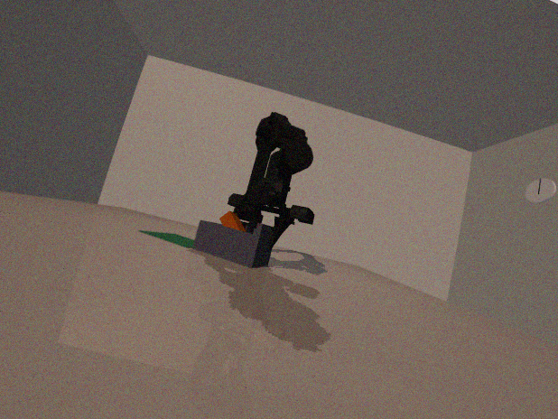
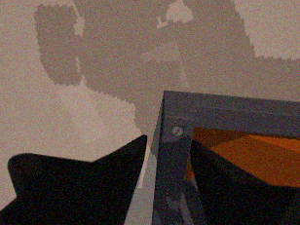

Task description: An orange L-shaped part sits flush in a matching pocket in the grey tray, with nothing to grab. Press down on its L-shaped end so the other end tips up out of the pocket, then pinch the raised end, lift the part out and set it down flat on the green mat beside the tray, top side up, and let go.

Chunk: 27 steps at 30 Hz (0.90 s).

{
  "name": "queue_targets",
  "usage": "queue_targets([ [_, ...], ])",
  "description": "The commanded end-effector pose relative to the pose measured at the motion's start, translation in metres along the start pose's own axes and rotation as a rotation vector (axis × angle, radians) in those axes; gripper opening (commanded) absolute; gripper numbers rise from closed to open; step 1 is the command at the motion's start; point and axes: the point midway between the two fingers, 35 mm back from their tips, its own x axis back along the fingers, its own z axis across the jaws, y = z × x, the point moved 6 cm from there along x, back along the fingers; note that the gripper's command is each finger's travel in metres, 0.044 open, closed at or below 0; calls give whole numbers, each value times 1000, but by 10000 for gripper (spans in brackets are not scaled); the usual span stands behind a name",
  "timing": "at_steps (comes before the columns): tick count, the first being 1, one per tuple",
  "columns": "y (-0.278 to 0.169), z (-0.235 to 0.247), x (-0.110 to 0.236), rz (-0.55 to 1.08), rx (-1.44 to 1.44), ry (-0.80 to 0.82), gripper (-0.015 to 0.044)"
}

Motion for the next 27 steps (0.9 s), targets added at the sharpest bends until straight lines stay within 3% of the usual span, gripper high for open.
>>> queue_targets([
  [1, -1, -1, -4, 6, 5, -7, 180],
  [23, -1, 11, 12, 6, 5, -6, 180],
  [27, 2, 10, 33, 6, 5, -6, 180],
])
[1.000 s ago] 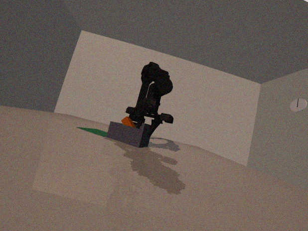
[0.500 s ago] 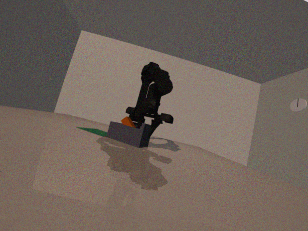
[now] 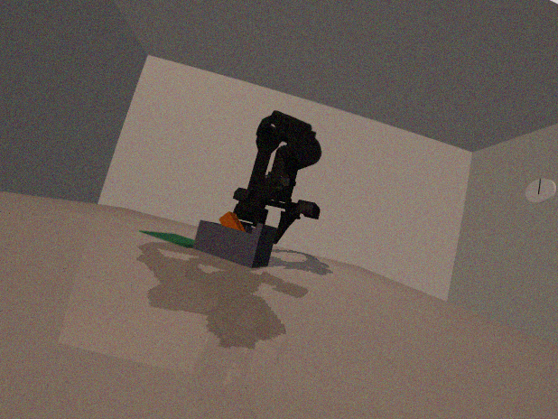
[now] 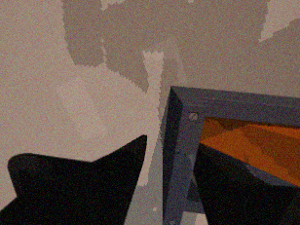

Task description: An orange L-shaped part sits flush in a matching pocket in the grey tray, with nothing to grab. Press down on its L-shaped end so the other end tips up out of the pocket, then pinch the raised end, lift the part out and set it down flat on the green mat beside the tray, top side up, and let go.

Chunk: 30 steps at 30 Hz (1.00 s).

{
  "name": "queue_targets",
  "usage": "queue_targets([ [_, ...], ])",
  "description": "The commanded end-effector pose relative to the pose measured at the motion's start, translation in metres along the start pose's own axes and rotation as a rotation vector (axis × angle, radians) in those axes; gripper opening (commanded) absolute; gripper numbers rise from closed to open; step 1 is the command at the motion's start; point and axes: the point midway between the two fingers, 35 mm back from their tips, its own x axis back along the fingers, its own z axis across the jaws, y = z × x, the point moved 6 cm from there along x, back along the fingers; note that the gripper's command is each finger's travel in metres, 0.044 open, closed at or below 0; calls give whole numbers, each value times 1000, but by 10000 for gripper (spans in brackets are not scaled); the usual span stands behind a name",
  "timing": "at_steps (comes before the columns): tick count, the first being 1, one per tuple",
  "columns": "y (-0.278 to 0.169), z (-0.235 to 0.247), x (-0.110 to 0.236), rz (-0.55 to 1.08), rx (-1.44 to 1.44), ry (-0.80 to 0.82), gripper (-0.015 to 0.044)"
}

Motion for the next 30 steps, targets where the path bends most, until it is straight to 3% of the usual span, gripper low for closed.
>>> queue_targets([
  [1, 3, 0, 26, -7, -5, 3, 180],
  [5, 1, -9, 79, -7, -5, 2, 180],
  [7, -1, -11, 89, -7, -5, 2, 180],
  [30, 0, -9, 88, -23, -11, 17, 180],
])
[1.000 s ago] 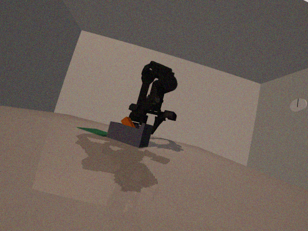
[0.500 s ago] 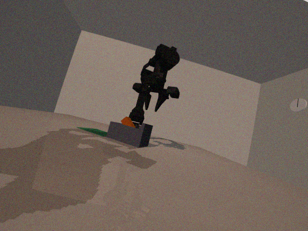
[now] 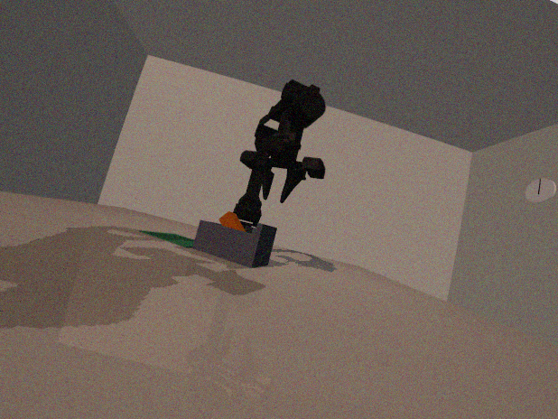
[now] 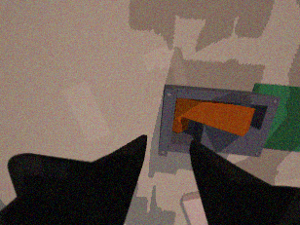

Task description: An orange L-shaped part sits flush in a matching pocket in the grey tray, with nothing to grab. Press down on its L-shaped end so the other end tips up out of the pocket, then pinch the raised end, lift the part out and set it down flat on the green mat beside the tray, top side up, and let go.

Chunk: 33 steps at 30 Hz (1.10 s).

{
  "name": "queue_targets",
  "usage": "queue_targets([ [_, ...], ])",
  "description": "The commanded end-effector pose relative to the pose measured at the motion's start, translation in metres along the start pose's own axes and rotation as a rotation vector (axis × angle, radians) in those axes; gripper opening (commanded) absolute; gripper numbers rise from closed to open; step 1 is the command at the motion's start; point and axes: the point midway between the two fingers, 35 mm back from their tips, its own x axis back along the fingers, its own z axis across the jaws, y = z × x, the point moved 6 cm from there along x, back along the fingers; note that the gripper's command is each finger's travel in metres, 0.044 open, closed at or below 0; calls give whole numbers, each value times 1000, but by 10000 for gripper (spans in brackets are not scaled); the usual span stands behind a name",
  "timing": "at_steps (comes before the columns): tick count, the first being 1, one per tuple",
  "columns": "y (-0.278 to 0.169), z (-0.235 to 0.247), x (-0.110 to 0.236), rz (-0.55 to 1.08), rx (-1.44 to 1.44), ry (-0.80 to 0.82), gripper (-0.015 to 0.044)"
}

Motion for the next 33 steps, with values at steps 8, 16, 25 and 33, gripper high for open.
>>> queue_targets([
  [8, 1, -4, 0, -1, 80, -1, 259],
  [16, 8, -34, 1, 8, 692, -9, 280],
  [25, 11, -71, 2, 25, 1451, -8, 280],
  [33, 11, -77, 2, 28, 1576, -7, 280],
])
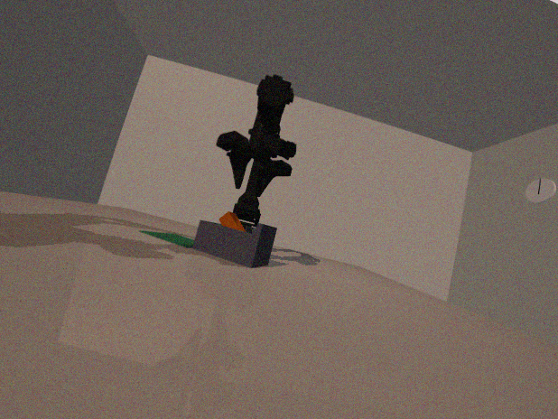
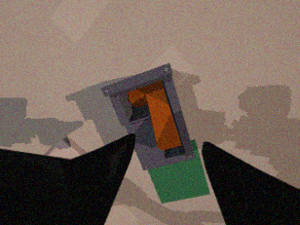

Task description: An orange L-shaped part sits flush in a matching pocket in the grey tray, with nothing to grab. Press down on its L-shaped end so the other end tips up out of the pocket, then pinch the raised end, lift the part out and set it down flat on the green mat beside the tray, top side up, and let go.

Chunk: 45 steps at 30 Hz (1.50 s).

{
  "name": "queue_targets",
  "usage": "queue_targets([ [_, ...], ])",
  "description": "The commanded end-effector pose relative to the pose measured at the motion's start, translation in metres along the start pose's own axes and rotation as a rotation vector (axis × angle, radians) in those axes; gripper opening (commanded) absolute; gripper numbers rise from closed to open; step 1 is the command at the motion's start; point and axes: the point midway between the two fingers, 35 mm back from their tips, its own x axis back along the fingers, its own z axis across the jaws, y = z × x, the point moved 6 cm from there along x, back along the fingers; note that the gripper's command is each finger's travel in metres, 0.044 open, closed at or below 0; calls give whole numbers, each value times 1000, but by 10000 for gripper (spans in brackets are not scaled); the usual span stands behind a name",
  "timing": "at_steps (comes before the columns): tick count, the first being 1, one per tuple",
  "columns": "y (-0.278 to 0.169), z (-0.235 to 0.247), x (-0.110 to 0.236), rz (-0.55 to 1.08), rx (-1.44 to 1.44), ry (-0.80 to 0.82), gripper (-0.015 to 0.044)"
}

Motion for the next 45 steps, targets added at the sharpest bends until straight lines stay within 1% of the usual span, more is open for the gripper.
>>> queue_targets([
  [1, -20, -6, -4, 17, 408, 21, 280],
  [9, -20, -6, -5, 17, 408, 21, 280],
  [17, -20, -5, -33, 17, 408, 21, 280],
  [24, -20, -5, -38, 17, 408, 21, 280],
  [45, -21, -5, -72, 17, 408, 21, 280],
])
